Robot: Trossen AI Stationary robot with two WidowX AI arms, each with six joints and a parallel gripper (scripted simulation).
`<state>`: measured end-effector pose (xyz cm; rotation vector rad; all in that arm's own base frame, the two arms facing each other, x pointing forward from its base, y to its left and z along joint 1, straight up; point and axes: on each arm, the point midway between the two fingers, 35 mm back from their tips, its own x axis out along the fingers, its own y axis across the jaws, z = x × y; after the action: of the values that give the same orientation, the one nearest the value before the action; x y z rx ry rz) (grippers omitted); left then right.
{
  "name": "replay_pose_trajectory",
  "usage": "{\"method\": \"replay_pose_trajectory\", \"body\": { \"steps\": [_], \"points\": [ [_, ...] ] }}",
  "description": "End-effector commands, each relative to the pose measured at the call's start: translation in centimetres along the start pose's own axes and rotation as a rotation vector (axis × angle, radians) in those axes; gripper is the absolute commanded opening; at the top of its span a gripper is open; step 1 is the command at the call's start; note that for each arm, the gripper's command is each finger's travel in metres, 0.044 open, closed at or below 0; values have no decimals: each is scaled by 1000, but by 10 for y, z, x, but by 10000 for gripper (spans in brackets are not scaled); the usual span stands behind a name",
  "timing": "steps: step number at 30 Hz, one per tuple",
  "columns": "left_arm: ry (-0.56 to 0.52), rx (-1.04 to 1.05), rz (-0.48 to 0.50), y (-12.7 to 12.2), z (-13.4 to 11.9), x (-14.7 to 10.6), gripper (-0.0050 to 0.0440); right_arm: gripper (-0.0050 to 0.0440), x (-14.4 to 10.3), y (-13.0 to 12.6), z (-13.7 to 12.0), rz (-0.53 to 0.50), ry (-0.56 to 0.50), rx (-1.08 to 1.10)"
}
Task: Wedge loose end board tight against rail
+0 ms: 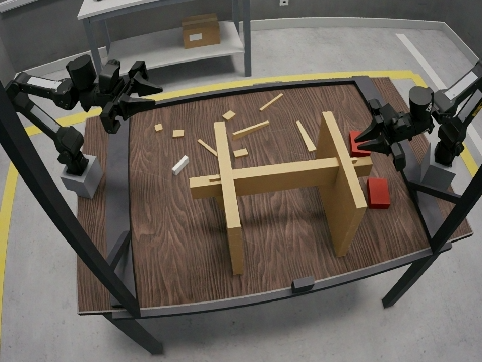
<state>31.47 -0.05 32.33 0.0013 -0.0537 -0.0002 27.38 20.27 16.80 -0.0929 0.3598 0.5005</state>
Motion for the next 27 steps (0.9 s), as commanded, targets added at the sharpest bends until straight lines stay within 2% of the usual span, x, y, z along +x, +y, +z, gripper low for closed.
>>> {"method": "replay_pose_trajectory", "body": {
  "steps": [1,21,22,27],
  "points": [
    [-20,-3,0,0,8,-1,180,90,-2,0,15,2,-37,6],
    [-20,-3,0,0,8,-1,180,90,-10,0,18,2,-34,8],
    [-20,-3,0,0,8,-1,180,90,-21,1,27,2,-40,10],
    [-20,-3,0,0,8,-1,180,90,-39,1,42,3,-48,12]
  ]
}}
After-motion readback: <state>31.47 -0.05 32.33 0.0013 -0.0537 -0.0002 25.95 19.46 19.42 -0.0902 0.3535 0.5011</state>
